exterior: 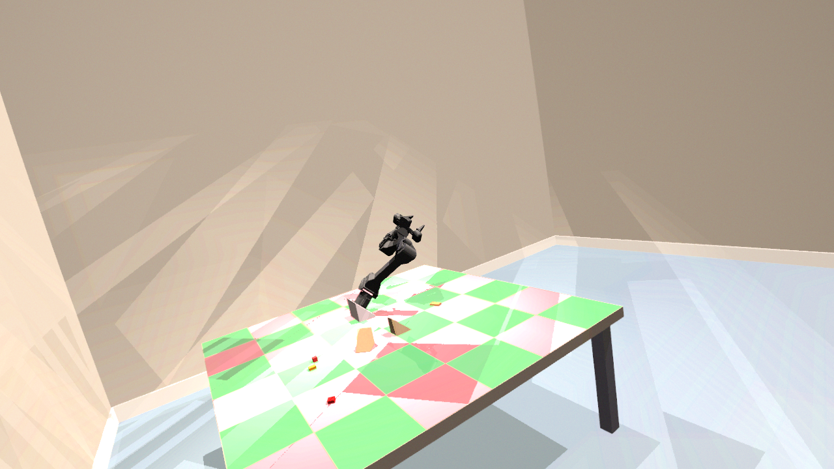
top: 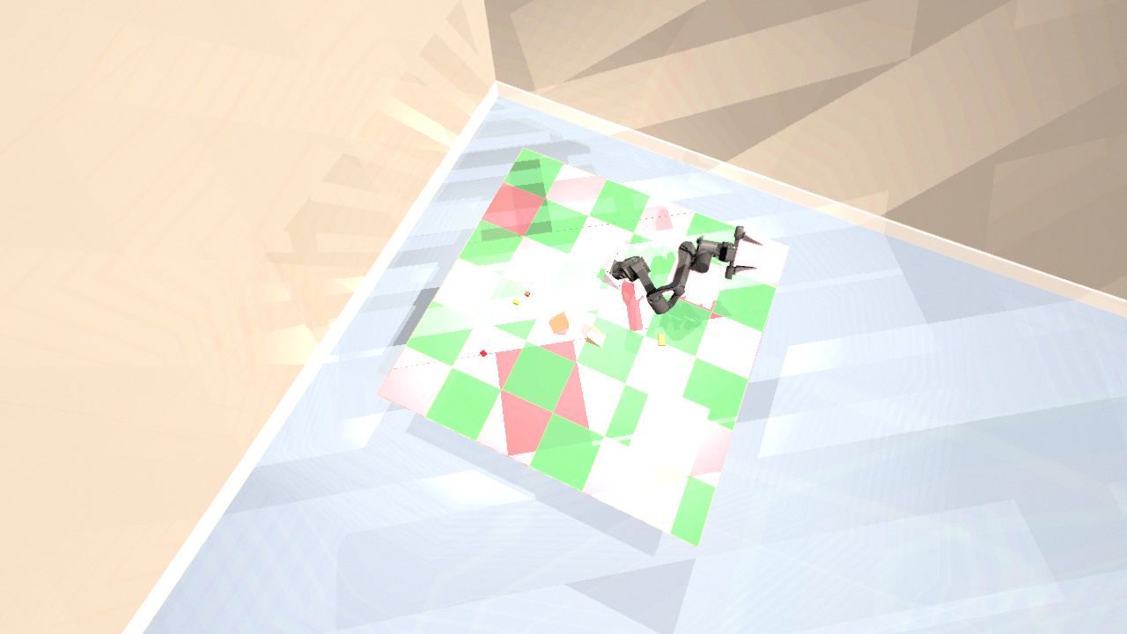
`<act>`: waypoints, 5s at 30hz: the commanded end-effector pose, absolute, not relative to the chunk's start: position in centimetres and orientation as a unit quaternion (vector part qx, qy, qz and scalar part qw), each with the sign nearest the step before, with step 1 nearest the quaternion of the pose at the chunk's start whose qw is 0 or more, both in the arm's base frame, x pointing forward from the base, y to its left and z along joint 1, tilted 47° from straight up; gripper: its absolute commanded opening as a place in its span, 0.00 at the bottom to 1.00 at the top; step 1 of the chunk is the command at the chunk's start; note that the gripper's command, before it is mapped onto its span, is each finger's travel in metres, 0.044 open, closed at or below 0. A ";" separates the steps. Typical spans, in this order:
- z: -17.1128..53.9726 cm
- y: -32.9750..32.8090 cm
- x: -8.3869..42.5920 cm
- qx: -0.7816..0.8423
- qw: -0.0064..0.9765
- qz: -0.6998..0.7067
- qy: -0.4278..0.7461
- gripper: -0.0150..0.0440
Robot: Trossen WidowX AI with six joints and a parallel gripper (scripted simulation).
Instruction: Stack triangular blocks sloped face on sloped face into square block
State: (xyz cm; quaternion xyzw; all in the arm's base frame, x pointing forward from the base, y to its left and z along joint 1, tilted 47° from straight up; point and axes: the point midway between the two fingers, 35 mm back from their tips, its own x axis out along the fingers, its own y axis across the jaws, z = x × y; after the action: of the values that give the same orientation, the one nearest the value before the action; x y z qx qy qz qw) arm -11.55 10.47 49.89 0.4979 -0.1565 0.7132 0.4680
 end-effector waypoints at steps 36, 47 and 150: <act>48.6 31.0 -3.4 0.146 0.713 0.612 -0.311 1.00; 45.9 34.9 7.5 0.031 0.797 0.544 -0.262 1.00; -5.1 -14.8 28.9 0.535 0.530 0.008 0.658 1.00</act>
State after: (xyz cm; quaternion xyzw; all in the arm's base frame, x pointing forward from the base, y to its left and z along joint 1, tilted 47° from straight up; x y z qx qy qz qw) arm 28.78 -15.09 -4.74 0.5319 0.6602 0.0086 0.5302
